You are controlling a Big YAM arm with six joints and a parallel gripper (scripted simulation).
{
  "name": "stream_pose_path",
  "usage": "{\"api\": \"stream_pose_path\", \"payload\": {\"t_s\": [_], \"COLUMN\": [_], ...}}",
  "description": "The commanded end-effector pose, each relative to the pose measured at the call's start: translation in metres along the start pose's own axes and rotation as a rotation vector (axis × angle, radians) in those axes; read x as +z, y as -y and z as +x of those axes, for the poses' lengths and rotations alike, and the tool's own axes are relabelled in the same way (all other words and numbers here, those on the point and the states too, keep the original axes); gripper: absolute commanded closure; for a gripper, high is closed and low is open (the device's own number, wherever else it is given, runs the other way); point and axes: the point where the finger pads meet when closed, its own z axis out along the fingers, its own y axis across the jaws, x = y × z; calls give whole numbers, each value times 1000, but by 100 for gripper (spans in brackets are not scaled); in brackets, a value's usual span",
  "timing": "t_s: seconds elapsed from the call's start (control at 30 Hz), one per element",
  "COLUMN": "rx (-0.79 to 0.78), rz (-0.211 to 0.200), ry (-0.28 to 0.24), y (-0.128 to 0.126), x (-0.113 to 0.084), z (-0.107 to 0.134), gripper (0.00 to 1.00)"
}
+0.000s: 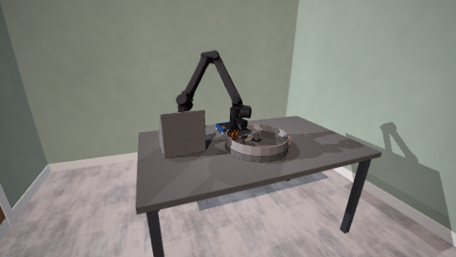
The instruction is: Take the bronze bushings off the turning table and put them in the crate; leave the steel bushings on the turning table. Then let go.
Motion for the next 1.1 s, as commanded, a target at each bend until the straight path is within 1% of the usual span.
{"api": "stream_pose_path", "payload": {"t_s": [0.0, 0.1, 0.17, 0.23, 0.3, 0.4, 1.07], "rx": [-6, 2, -4, -16, -5, 2, 3], "rz": [-3, 3, -2, -11, -28, -31, -27], "ry": [8, 1, 6, 17, 21, 22, 18], "y": [-6, 0, -4, -10, -10, -8, -7], "x": [4, 12, 14, 11, 7, 6, 7], "z": [-4, 0, -3, -4, -6, -8, -7], "gripper": [87, 87, 87, 87, 87, 87, 87]}}
